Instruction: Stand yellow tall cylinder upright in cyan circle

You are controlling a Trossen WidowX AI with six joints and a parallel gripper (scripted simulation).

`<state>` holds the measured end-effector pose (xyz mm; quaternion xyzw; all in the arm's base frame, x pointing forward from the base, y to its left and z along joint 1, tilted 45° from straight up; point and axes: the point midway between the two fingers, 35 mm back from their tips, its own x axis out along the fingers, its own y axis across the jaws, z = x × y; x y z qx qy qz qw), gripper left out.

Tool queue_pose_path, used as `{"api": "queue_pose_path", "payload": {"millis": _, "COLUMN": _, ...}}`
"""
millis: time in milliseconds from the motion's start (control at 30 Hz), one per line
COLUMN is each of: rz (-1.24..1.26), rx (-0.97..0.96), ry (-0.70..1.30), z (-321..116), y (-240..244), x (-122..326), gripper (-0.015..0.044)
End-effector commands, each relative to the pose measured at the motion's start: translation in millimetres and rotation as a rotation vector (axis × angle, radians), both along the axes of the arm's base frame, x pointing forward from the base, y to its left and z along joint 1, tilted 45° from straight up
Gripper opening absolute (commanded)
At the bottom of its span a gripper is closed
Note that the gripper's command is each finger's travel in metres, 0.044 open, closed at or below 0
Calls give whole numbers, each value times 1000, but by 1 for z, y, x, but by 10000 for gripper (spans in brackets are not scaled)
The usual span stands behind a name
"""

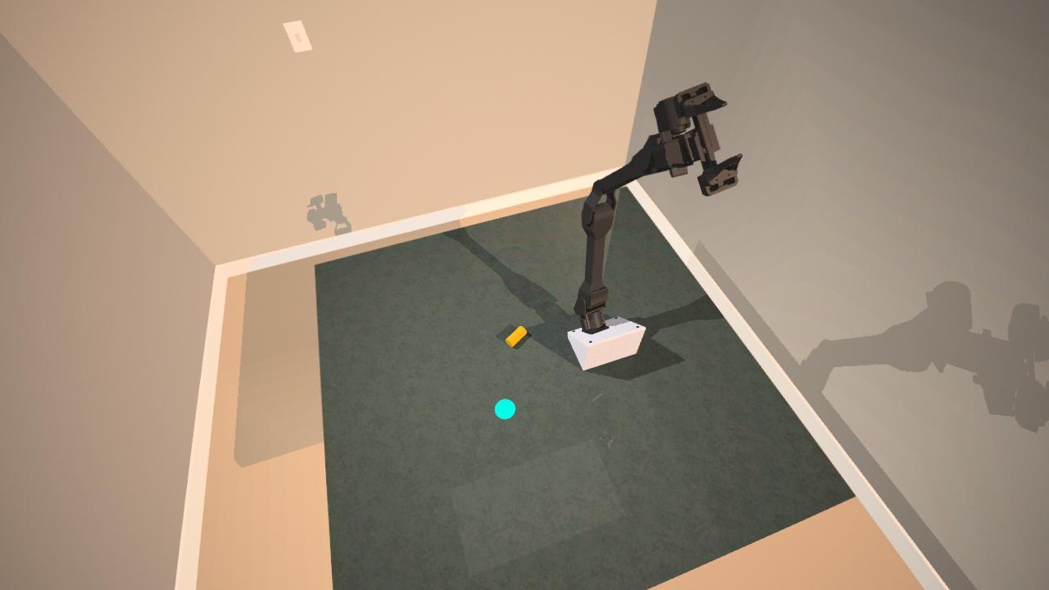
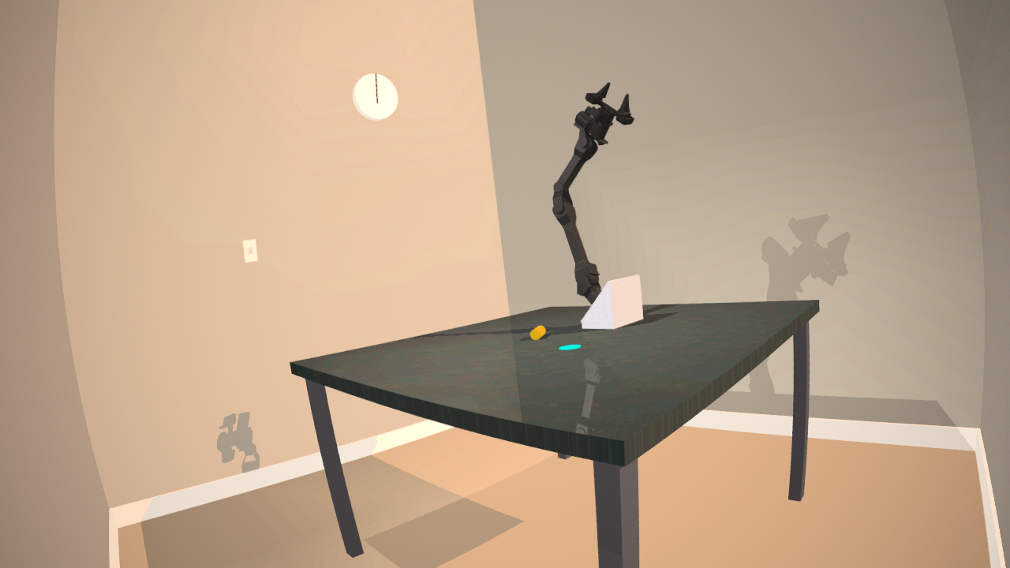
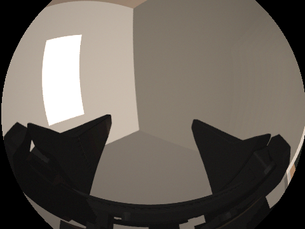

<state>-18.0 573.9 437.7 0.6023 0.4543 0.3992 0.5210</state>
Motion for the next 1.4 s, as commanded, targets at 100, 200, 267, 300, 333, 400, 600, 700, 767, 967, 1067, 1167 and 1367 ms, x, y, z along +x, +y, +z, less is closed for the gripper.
{"api": "queue_pose_path", "payload": {"millis": 100, "rz": -66, "rx": -99, "ry": -72, "z": -21, "y": -1, "x": 35, "gripper": 309}}
{"api": "queue_pose_path", "payload": {"millis": 200, "rz": -137, "rx": -225, "ry": -152, "z": -47, "y": -8, "x": 77, "gripper": 309}}
{"api": "queue_pose_path", "payload": {"millis": 267, "rz": -181, "rx": -313, "ry": -201, "z": -63, "y": -15, "x": 104, "gripper": 309}}
{"api": "queue_pose_path", "payload": {"millis": 300, "rz": -202, "rx": -357, "ry": -224, "z": -72, "y": -20, "x": 118, "gripper": 309}}
{"api": "queue_pose_path", "payload": {"millis": 333, "rz": -221, "rx": -403, "ry": -246, "z": -80, "y": -25, "x": 131, "gripper": 309}}
{"api": "queue_pose_path", "payload": {"millis": 400, "rz": -257, "rx": -495, "ry": -287, "z": -97, "y": -36, "x": 157, "gripper": 309}}
{"api": "queue_pose_path", "payload": {"millis": 600, "rz": -338, "rx": -786, "ry": -386, "z": -144, "y": -83, "x": 228, "gripper": 309}}
{"api": "queue_pose_path", "payload": {"millis": 700, "rz": -361, "rx": -937, "ry": -421, "z": -166, "y": -113, "x": 259, "gripper": 309}}
{"api": "queue_pose_path", "payload": {"millis": 767, "rz": -368, "rx": -1038, "ry": -438, "z": -180, "y": -134, "x": 277, "gripper": 309}}
{"api": "queue_pose_path", "payload": {"millis": 967, "rz": -353, "rx": -1343, "ry": -459, "z": -219, "y": -207, "x": 322, "gripper": 309}}
{"api": "queue_pose_path", "payload": {"millis": 1067, "rz": -322, "rx": -1493, "ry": -452, "z": -236, "y": -246, "x": 337, "gripper": 309}}
{"api": "queue_pose_path", "payload": {"millis": 1167, "rz": -274, "rx": -1638, "ry": -434, "z": -252, "y": -286, "x": 348, "gripper": 309}}
{"api": "queue_pose_path", "payload": {"millis": 1367, "rz": -129, "rx": -1904, "ry": -361, "z": -278, "y": -367, "x": 356, "gripper": 309}}
